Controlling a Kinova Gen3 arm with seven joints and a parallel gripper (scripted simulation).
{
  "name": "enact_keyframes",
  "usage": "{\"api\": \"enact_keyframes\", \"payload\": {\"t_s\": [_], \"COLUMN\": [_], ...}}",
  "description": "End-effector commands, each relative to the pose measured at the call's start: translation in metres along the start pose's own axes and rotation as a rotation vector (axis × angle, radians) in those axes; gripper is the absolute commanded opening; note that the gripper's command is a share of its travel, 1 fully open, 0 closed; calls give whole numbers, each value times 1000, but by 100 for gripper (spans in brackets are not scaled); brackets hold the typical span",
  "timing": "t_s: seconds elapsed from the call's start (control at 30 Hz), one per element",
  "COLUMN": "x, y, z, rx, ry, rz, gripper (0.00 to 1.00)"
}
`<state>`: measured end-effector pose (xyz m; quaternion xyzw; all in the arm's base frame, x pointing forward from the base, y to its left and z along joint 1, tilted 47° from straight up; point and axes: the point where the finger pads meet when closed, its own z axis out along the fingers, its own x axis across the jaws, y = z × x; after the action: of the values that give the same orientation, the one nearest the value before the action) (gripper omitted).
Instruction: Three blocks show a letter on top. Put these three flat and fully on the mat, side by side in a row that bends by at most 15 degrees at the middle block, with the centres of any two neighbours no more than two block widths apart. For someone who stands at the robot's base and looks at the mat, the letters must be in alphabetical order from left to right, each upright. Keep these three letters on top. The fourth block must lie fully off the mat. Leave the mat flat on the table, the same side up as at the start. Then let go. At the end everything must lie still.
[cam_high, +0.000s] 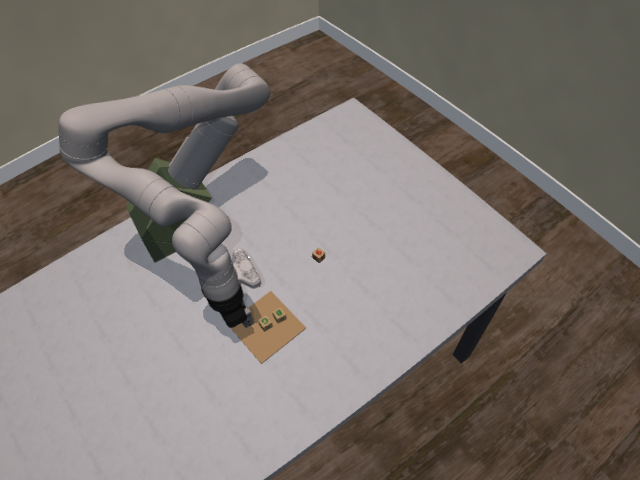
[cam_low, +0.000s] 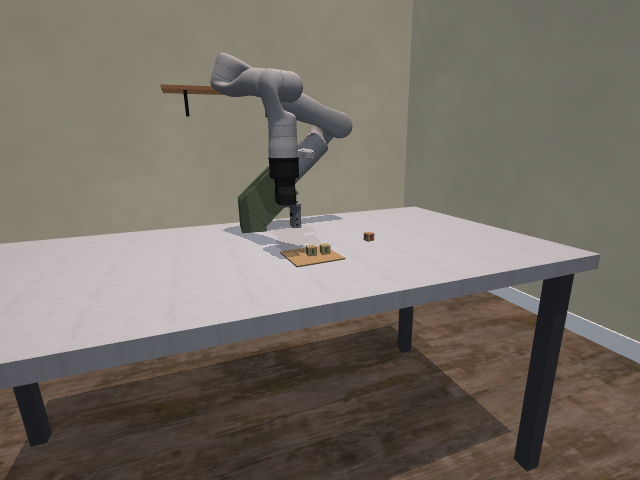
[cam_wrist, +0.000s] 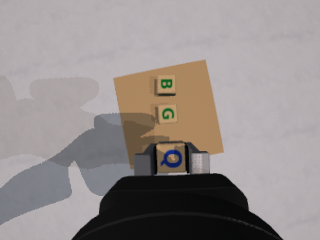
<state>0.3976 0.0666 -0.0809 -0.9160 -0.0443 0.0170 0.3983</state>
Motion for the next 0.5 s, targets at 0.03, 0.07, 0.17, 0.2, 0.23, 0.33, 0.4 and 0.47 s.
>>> {"api": "enact_keyframes", "payload": {"t_s": [0.03,0.07,0.17,0.2,0.23,0.33,0.4,0.47], "x": [-1,-1,-1,-1,-1,-1,-1,-1], "y": [-2,-2,-2,-2,-2,-2,-2,-2], "z": [17,21,36,41,46,50,59,66], "rx": [7,7,7,7,7,7,7,7], "ry": [-5,-5,-5,-5,-5,-5,-5,-5], "rz": [-2,-2,-2,-2,-2,-2,-2,-2], "gripper": [49,49,49,49,49,49,49,49]}}
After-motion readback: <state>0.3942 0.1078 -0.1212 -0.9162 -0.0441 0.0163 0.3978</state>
